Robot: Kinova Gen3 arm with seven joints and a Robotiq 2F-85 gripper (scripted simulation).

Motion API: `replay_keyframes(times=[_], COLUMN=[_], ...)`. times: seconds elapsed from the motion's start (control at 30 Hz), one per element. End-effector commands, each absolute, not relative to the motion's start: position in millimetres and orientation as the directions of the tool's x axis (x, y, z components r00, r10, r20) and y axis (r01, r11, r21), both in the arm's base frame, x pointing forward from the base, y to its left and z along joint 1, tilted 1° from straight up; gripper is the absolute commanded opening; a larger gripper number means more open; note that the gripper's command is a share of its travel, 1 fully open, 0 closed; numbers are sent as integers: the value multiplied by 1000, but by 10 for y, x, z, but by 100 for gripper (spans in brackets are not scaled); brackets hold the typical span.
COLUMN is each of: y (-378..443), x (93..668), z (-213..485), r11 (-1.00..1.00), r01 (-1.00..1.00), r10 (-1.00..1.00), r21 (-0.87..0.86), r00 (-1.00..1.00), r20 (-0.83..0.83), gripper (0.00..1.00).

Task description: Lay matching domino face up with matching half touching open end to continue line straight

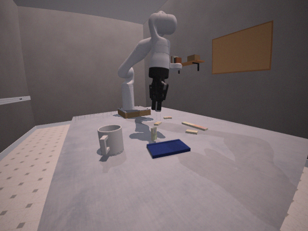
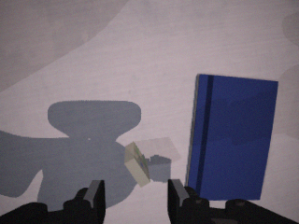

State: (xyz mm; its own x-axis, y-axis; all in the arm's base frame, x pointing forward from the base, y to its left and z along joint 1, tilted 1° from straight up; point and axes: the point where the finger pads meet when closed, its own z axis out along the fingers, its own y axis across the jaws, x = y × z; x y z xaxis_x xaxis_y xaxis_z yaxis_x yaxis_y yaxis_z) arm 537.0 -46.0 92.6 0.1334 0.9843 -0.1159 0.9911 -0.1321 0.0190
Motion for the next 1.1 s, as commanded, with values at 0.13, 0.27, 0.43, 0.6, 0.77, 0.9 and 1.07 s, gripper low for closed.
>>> replay_keyframes(times=[0.13, 0.27, 0.43, 0.6, 0.77, 0.9, 1.07], y=[-497, -524, -557, -574, -595, -605, -608], x=[5356, 5349, 5351, 5356, 5366, 5372, 5374], z=[865, 814, 755, 727, 694, 681, 677], r11=[-373, -541, -721, -799, -879, -907, -916], r01=[928, 841, 693, 601, 476, 420, 401], r10=[924, 839, 692, 601, 476, 420, 401], r21=[30, 32, 26, 19, 8, 3, 1], r00=[374, 542, 721, 799, 879, 907, 916], r20=[-83, -58, -29, -15, 1, 7, 9], gripper=[47, 47, 47, 47, 47, 47, 47])
